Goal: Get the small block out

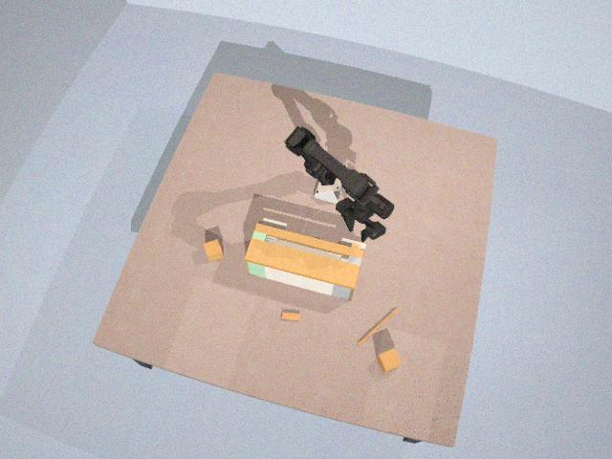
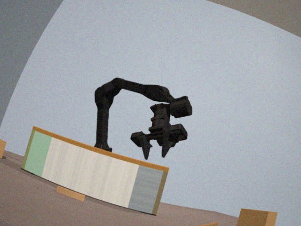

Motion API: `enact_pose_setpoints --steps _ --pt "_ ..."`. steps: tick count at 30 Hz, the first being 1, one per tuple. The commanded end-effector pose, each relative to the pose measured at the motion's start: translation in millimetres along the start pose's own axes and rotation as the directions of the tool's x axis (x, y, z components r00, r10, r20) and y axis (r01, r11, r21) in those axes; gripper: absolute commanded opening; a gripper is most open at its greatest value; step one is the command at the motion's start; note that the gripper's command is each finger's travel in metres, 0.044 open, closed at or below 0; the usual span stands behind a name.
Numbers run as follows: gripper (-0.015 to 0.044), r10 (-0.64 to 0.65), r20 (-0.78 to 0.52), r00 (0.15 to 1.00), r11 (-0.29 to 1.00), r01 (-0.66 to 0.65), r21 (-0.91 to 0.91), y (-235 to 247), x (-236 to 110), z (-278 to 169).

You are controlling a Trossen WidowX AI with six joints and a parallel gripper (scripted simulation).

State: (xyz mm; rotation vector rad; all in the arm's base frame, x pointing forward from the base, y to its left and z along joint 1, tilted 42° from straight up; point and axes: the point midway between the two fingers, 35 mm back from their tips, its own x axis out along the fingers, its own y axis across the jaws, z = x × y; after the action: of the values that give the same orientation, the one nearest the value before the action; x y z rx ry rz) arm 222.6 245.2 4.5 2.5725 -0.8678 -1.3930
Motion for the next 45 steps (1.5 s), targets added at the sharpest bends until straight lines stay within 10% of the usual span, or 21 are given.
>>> enact_pose_setpoints --steps 1,15,23,45 --pt "0.0285 -0.002 -0.084 0.996 0.793 -0.05 -0.608 -1 2 13" --pt "0.0285 -0.002 -0.084 0.996 0.793 -0.05 -0.608 -1 4 14" --pt "0.0285 -0.001 -0.086 0.996 0.793 -0.052 -0.607 20 88 38" --pt "0.0285 -0.001 -0.087 0.996 0.793 -0.052 -0.607 28 117 44"
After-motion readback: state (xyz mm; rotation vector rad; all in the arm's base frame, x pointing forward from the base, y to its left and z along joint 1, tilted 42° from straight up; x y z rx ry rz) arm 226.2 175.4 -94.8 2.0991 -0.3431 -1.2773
